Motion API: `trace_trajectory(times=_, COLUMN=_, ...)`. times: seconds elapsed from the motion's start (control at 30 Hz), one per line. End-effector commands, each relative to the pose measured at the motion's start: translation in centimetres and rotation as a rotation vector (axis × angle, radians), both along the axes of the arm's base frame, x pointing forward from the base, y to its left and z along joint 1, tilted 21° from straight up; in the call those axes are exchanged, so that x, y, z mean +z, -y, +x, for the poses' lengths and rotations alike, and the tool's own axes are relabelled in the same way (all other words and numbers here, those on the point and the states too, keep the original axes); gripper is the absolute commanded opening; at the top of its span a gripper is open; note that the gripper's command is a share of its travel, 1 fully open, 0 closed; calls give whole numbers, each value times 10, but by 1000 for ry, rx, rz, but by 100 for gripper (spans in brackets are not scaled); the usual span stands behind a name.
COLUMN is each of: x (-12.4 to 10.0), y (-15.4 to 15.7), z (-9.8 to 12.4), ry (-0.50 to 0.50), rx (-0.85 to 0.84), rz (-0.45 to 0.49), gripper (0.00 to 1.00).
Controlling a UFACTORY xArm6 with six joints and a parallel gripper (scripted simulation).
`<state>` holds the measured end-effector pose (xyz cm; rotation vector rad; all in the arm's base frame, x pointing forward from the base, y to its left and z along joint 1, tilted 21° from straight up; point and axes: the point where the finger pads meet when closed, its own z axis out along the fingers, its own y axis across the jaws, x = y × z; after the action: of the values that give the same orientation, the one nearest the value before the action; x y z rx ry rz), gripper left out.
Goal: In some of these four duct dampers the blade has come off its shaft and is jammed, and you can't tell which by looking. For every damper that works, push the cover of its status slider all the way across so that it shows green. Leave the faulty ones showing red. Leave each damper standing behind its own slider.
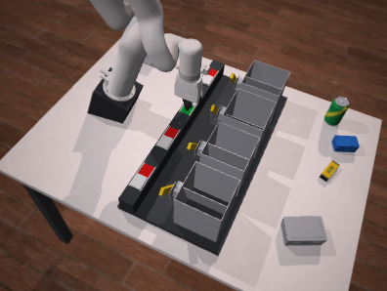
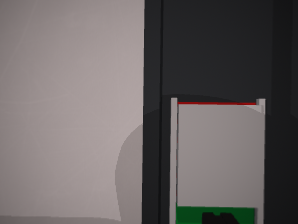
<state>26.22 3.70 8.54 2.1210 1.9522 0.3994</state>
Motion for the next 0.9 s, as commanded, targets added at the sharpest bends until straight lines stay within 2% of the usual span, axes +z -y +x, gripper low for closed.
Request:
trace_trajectory(times=0.0, x=1, y=2, z=1, ry=3, rx=0, rz=1, gripper=0)
trace_trajectory(times=0.37, x=4, y=2, z=-1, ry=3, rx=0, rz=1, gripper=0)
trace_trajectory(times=0.87, x=36, y=2, z=-12, ry=3, rx=0, rz=1, gripper=0)
